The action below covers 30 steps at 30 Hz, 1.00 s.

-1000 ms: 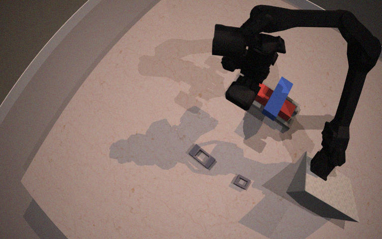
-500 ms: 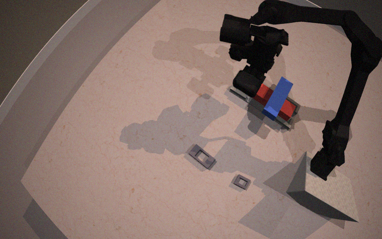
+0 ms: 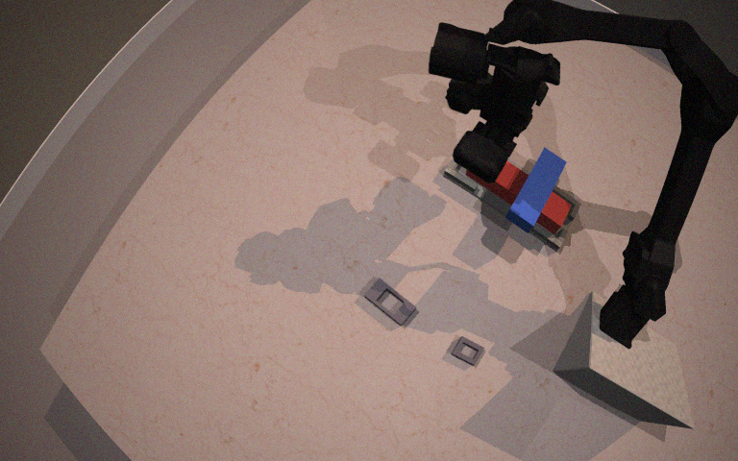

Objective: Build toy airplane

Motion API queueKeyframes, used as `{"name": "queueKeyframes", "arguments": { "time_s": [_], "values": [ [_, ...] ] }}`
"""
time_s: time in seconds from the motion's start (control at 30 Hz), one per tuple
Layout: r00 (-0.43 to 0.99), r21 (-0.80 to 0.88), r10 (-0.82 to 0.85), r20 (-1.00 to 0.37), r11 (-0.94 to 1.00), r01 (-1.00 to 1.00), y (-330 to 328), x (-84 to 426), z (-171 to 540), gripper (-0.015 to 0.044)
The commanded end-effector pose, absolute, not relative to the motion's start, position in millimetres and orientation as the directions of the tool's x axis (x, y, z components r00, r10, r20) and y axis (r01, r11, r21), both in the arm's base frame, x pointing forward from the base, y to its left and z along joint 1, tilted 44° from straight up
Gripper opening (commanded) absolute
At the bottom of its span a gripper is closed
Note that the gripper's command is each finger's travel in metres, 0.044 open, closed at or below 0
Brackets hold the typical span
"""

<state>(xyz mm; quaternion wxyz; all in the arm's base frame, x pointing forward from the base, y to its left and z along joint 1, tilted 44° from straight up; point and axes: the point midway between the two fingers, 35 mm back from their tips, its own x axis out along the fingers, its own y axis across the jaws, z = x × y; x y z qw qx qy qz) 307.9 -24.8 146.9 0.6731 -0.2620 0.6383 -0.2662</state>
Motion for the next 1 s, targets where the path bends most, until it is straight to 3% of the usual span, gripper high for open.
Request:
{"name": "queueKeyframes", "arguments": {
  "time_s": [0.0, 0.97],
  "values": [
    [0.049, -0.694, -0.695, -0.718, 0.719, 0.024, -25, 309, 149, 0.0065],
    [0.050, -0.694, -0.694, -0.718, 0.719, 0.025, -39, 311, 135, 0.0065]
  ]
}}
